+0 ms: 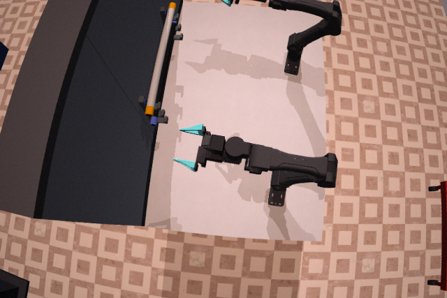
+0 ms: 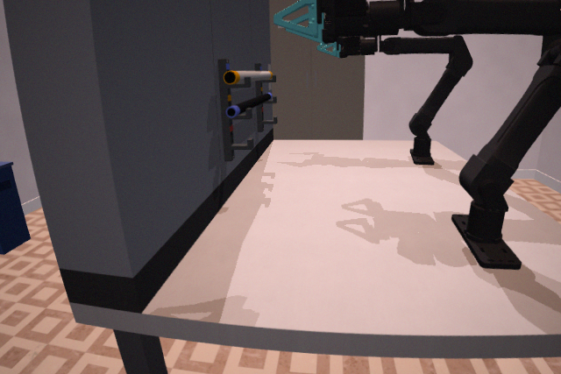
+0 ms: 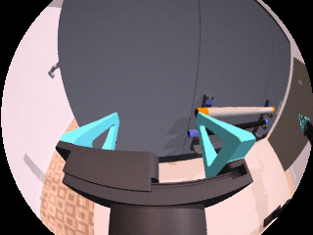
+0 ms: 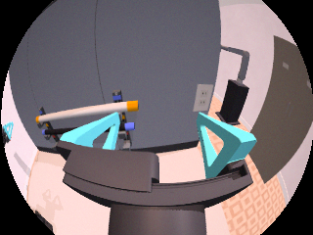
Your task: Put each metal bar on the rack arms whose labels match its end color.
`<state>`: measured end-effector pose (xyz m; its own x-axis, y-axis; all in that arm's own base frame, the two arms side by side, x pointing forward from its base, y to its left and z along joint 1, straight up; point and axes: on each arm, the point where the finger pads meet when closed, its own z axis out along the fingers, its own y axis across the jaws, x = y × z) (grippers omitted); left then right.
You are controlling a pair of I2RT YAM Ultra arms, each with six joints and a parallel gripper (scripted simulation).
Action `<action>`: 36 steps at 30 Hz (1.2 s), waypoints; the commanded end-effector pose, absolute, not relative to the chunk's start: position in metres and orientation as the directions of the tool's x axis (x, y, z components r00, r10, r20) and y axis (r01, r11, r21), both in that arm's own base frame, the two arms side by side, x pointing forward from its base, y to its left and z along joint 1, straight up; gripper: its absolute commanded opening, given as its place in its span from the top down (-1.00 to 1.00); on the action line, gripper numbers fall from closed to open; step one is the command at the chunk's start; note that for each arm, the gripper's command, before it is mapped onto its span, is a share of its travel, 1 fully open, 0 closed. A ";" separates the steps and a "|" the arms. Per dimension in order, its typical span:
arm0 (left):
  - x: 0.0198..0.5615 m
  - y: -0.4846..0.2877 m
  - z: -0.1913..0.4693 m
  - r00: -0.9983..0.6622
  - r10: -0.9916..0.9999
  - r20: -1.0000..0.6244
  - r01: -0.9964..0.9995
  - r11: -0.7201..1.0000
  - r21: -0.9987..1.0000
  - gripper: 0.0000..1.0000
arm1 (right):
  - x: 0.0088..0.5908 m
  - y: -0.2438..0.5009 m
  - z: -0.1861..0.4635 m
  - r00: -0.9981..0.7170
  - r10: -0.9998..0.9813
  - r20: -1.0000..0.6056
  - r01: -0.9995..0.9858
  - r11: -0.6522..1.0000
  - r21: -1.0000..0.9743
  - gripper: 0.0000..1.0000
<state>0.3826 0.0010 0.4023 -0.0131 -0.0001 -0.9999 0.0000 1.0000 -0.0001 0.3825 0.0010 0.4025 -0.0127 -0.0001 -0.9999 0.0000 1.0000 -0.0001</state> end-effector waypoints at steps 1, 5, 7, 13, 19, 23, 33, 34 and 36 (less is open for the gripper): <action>0.382 0.001 0.407 0.000 0.000 -1.000 0.000 1.000 0.000 -1.00 | 0.382 0.001 0.407 0.000 0.000 -1.000 0.000 1.000 0.000 -1.00; 0.382 0.001 0.407 0.000 0.000 -1.000 0.000 1.000 0.000 -1.00 | 0.382 0.001 0.407 0.000 0.000 -1.000 0.000 1.000 0.000 -1.00; 0.382 0.001 0.407 0.000 0.000 -1.000 0.000 1.000 0.000 -1.00 | 0.382 0.001 0.407 0.000 0.000 -1.000 0.000 1.000 0.000 -1.00; 0.382 0.001 0.407 0.000 0.000 -1.000 0.000 1.000 0.000 -1.00 | 0.382 0.001 0.407 0.000 0.000 -1.000 0.000 1.000 0.000 -1.00; 0.382 -0.003 0.400 -0.014 0.024 -1.000 -0.001 1.000 0.024 -1.00 | 0.382 0.003 0.400 -0.011 -0.024 -1.000 -0.002 1.000 -0.024 -1.00; 0.382 -0.010 0.395 -0.016 0.073 -0.997 -0.002 0.997 0.073 -1.00 | 0.382 0.008 0.395 -0.006 -0.073 -0.997 -0.006 0.997 -0.073 -1.00; 0.380 -0.027 0.384 -0.020 0.182 -0.983 -0.006 0.983 0.182 -1.00 | 0.382 0.019 0.385 0.005 -0.181 -0.983 -0.014 0.983 -0.182 -1.00; 0.380 -0.027 0.384 -0.020 0.182 -0.983 -0.006 0.983 0.182 -1.00 | 0.382 0.019 0.385 0.005 -0.181 -0.983 -0.014 0.983 -0.182 -1.00; 0.380 -0.030 0.382 -0.021 0.207 -0.978 -0.006 0.978 0.207 -1.00 | 0.382 0.022 0.382 0.007 -0.207 -0.978 -0.016 0.978 -0.207 -1.00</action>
